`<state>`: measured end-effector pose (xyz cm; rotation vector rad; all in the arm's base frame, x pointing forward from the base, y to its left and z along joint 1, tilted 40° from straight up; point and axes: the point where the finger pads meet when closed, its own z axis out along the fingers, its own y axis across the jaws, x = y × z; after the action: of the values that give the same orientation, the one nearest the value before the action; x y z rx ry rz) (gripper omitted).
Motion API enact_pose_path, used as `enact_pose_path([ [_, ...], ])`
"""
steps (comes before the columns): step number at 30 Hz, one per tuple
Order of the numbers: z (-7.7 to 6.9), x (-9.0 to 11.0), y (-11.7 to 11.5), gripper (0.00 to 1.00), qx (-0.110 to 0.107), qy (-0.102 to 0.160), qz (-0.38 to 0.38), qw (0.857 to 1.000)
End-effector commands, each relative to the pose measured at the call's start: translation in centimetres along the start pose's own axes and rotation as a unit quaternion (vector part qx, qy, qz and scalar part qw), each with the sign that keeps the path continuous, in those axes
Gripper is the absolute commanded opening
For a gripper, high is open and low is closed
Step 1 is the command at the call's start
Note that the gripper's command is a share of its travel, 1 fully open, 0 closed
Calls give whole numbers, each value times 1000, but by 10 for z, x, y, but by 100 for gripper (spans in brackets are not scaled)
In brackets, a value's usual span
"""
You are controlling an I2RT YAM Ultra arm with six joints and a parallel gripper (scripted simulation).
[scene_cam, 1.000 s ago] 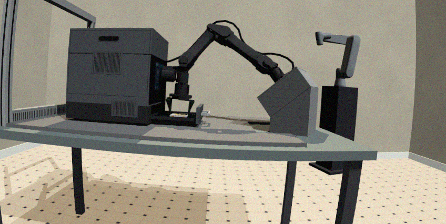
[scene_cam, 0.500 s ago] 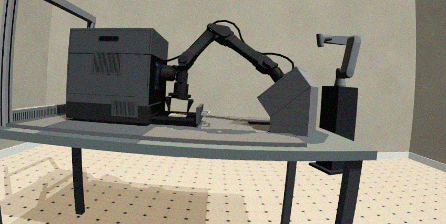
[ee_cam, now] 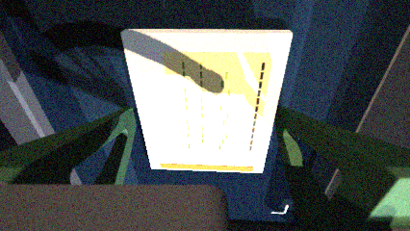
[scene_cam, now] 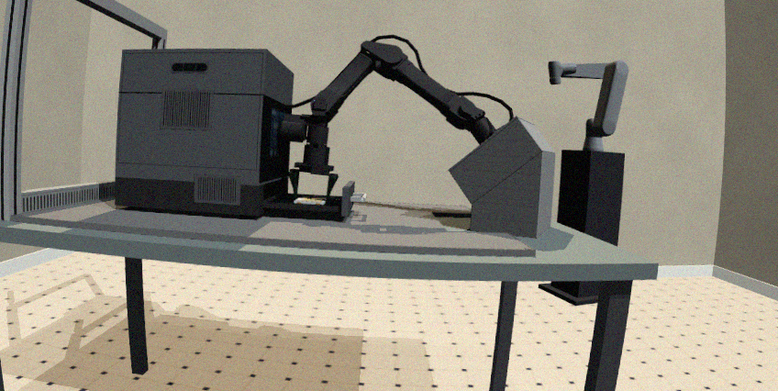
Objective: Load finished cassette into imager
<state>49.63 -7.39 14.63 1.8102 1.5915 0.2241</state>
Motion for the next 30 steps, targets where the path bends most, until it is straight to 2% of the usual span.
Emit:
enact_pose_path([
  [1,-17,6,7,91,-19,1,-1,1000],
  [5,-20,5,13,91,-25,1,1,1000],
  [17,-18,8,5,91,-17,1,-3,1000],
  [20,-20,7,10,91,-23,1,-1,1000],
  [30,-19,7,7,91,-18,1,-2,1000],
])
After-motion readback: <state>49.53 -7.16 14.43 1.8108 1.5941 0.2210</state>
